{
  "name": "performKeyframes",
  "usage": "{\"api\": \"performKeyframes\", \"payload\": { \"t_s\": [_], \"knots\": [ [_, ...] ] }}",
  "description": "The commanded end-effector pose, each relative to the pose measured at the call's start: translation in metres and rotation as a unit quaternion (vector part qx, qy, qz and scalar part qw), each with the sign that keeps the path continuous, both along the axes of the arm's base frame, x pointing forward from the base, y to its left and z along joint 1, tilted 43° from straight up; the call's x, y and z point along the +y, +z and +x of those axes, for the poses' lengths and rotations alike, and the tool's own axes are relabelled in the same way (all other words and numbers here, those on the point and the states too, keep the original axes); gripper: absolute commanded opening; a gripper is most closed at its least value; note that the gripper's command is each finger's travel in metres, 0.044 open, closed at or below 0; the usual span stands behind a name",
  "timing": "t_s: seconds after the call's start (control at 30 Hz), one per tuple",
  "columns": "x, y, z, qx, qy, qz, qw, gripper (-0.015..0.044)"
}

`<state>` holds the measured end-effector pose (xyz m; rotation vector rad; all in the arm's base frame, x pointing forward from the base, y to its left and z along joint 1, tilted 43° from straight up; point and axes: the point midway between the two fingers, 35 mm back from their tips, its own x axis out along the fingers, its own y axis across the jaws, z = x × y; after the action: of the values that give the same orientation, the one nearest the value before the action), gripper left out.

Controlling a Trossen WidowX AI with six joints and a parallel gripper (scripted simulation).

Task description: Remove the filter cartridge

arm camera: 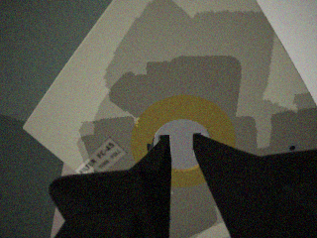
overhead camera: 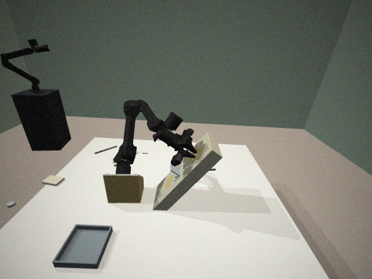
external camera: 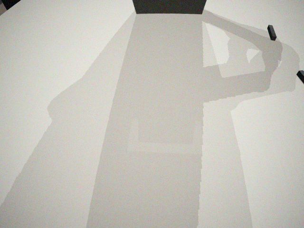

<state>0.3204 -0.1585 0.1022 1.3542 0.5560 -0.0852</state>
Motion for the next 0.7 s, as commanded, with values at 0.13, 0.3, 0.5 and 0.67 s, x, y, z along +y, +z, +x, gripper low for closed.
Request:
{"api": "performKeyframes", "payload": {
  "t_s": [0.13,0.3,0.5,0.67],
  "knots": [
    [0.006,-0.006,0.017,0.007,0.01,-0.016,1.0,0.0],
    [0.006,-0.006,0.017,0.007,0.01,-0.016,1.0,0.0],
    [-0.004,0.003,-0.008,0.004,0.002,-0.003,1.0,0.0],
    [-0.012,0.012,-0.027,0.01,0.005,-0.01,1.0,0.0]
  ]
}}
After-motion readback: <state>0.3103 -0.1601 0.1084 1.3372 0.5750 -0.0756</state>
